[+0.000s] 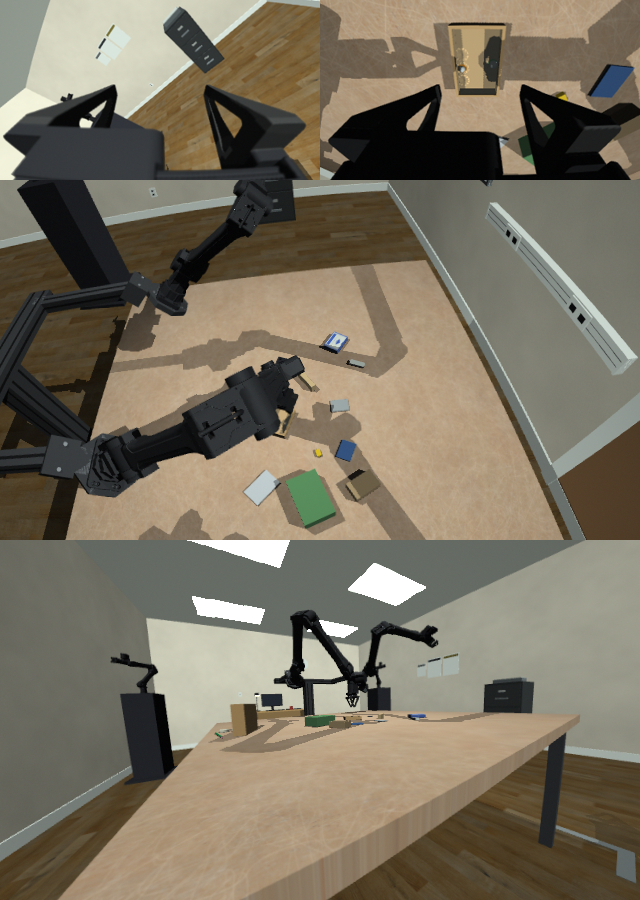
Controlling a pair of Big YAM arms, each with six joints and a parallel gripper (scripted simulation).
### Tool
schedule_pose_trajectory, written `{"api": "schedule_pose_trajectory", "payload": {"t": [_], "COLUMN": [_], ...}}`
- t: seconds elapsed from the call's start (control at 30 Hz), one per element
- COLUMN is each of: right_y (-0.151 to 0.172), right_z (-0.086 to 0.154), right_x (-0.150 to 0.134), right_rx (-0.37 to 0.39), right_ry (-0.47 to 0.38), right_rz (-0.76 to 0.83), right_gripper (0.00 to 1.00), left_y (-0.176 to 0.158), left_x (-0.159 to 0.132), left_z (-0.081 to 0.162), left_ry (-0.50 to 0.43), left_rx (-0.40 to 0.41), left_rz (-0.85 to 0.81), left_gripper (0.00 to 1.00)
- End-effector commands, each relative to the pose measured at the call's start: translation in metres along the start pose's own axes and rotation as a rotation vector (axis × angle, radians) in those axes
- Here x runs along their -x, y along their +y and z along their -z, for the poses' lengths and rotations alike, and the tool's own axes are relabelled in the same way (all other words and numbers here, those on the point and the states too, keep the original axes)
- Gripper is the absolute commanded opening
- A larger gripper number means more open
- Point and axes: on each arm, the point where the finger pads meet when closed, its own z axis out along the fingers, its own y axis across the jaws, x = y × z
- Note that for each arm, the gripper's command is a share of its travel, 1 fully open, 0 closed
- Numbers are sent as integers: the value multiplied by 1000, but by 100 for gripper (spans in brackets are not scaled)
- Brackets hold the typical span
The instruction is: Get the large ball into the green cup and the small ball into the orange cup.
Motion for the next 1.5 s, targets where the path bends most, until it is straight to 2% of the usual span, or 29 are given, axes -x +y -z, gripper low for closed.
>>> {"api": "schedule_pose_trajectory", "payload": {"t": [0.0, 0.13, 1.47], "right_y": [12, 2, 6], "right_z": [-2, 10, 7], "right_x": [-6, 2, 1], "right_rx": [19, 4, 9], "right_ry": [23, -3, 3], "right_rz": [11, -3, 6], "right_gripper": [87, 87, 87], "left_y": [9, 9, 9], "left_x": [17, 17, 17], "left_z": [6, 6, 6], "left_ry": [-47, -47, -47], "left_rx": [17, 17, 17], "left_rz": [-13, -13, -13], "left_gripper": [100, 100, 100]}}
